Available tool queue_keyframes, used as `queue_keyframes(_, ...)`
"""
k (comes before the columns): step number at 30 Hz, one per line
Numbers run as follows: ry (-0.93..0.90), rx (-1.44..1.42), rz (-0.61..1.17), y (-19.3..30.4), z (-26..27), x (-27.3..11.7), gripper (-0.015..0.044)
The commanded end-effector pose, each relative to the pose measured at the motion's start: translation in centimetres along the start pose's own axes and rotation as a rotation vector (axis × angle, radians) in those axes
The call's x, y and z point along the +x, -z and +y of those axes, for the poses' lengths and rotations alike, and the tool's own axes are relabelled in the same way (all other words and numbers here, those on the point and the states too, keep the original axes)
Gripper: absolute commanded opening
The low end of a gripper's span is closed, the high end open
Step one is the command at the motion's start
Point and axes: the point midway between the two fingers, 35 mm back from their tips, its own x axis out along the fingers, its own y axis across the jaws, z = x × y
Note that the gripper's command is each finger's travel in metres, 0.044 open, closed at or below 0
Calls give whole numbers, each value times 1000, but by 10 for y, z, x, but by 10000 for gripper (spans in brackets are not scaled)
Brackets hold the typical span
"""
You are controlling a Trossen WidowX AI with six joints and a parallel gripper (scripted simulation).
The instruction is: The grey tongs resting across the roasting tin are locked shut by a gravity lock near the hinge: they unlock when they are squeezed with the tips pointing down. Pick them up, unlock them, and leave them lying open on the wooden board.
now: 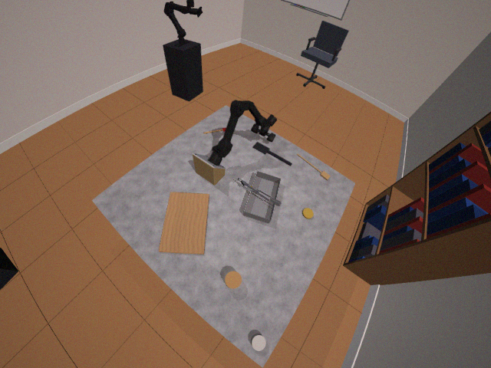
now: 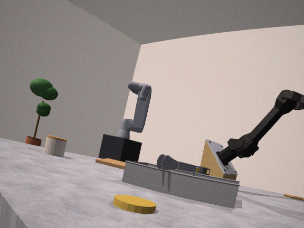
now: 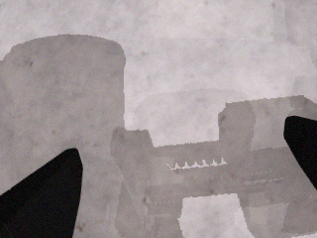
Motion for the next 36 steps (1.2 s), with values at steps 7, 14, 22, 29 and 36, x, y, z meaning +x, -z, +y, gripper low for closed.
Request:
queue_keyframes(7,367,396,6,39,-127,-59,440)
queue_keyframes(14,565,874,-17,82,-188,-109,440)
queue_keyframes(22,722,1075,-48,118,-225,-159,440)
queue_keyframes(29,851,1241,-117,138,-246,-200,440)
queue_keyframes(36,975,1774,-236,196,-259,-245,440)
